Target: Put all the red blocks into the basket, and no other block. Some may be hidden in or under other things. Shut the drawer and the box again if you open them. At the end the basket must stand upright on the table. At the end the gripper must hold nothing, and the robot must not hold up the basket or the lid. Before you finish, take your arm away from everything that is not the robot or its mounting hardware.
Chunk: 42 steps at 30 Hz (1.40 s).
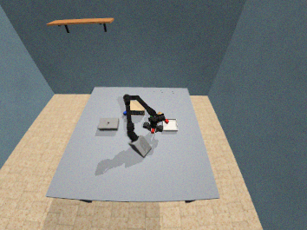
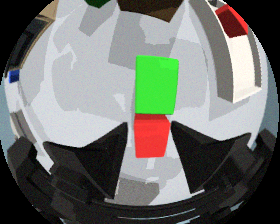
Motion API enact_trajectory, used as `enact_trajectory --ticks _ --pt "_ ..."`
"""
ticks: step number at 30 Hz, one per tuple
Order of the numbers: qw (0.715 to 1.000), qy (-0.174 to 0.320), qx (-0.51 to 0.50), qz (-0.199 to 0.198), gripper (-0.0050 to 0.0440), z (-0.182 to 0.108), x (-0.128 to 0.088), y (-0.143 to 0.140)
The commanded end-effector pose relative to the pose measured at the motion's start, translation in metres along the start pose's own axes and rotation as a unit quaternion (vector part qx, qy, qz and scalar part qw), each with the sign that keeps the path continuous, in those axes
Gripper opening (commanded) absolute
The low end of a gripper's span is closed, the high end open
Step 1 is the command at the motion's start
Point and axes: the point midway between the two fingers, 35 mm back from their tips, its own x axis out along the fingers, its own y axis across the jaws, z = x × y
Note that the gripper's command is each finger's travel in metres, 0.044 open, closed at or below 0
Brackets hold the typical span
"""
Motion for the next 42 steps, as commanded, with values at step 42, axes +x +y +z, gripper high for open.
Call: enact_trajectory --ticks 42 --pt "1.0 0.0 0.004 0.003 0.0 -0.001 -0.117 0.0"
